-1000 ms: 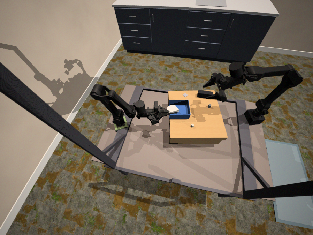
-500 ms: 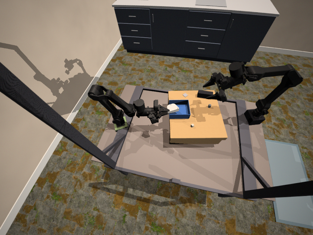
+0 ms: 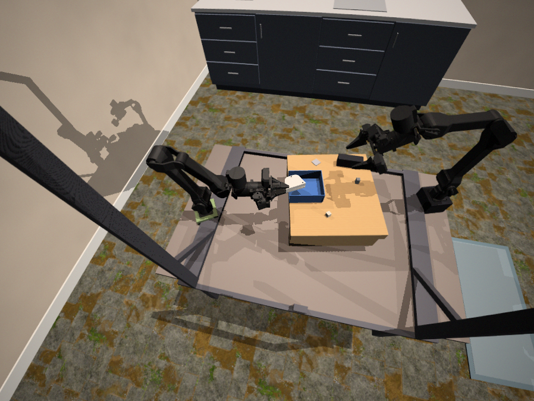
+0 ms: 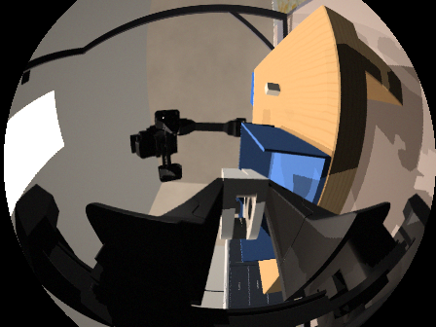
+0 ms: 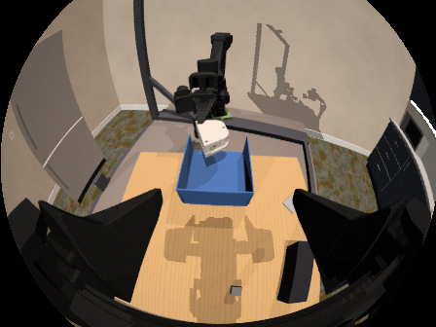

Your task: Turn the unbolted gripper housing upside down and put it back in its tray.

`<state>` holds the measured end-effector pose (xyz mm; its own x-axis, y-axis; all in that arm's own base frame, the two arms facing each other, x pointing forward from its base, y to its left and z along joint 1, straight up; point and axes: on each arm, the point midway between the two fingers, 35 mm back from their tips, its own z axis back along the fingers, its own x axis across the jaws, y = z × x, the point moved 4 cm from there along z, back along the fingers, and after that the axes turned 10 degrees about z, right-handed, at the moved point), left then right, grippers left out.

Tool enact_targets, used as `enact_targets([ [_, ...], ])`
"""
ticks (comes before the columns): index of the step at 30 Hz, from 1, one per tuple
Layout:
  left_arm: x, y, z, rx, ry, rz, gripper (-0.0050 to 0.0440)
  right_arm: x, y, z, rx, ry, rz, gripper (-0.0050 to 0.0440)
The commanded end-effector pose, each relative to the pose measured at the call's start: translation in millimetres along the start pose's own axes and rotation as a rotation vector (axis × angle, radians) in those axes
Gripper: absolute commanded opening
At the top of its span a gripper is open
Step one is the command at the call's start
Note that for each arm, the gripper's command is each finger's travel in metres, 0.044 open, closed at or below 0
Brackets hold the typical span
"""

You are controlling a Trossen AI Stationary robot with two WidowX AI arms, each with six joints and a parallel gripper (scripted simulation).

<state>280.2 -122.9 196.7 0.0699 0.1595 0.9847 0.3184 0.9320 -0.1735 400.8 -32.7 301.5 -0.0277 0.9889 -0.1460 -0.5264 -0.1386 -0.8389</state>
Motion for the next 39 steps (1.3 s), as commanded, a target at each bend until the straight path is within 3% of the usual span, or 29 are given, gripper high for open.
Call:
enact_targets([
  [1, 16, -3, -1, -0.006, -0.033, 0.004, 0.0111, -1, -8, 8, -0.03, 0.002, 0.005, 0.044],
  [39, 25, -5, 15, -0.006, -0.032, 0.004, 0.0111, -1, -8, 8, -0.03, 0.002, 0.005, 0.044],
])
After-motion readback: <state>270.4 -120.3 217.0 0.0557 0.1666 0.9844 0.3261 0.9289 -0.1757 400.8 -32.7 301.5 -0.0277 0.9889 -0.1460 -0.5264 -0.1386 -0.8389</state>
